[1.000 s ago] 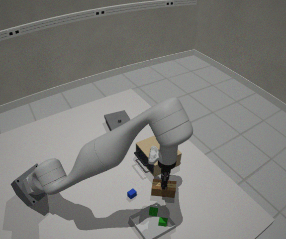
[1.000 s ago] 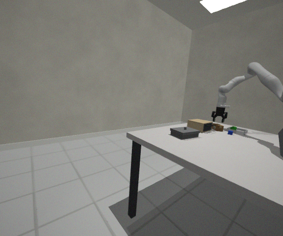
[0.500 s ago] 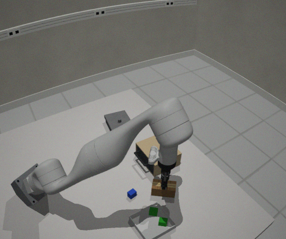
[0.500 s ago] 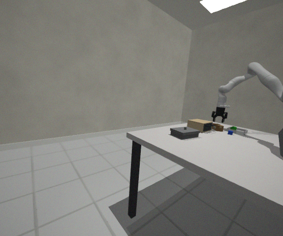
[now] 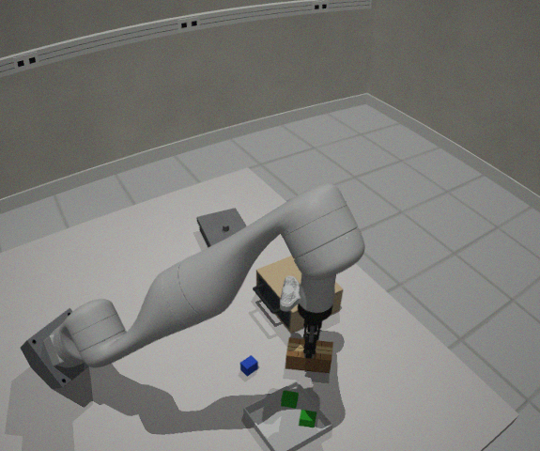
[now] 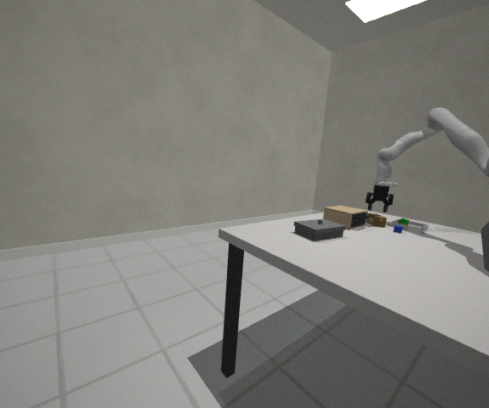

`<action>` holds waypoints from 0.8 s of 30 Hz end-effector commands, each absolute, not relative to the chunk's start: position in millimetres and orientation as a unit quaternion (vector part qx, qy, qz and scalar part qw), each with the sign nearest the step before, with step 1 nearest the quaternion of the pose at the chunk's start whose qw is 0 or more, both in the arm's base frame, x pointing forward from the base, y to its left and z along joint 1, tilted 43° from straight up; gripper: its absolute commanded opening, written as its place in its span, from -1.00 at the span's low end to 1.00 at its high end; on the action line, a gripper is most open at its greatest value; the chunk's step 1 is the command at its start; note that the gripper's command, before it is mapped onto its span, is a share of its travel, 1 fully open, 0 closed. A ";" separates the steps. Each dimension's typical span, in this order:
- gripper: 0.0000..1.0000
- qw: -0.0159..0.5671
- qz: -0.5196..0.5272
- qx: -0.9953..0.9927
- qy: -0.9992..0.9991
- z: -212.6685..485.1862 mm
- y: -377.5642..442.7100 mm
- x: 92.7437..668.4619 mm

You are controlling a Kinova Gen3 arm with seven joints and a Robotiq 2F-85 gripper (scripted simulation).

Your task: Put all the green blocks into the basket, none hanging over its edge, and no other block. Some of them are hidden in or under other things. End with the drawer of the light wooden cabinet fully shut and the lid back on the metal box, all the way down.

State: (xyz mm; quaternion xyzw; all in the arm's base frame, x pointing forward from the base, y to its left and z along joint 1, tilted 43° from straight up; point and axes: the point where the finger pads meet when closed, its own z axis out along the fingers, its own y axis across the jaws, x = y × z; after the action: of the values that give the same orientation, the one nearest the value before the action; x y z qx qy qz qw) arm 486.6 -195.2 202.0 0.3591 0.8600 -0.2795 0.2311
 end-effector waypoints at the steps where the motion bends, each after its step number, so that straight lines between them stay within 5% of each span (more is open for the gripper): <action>1: 0.85 0.234 -0.280 0.356 0.860 204.4 -197.3 487.7; 24: 0.85 0.234 -0.280 0.356 0.860 205.7 -197.5 489.1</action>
State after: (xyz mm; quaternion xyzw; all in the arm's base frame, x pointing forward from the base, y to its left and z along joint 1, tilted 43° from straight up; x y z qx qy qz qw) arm 486.4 -196.2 202.2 0.3589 0.8600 -0.2799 0.2307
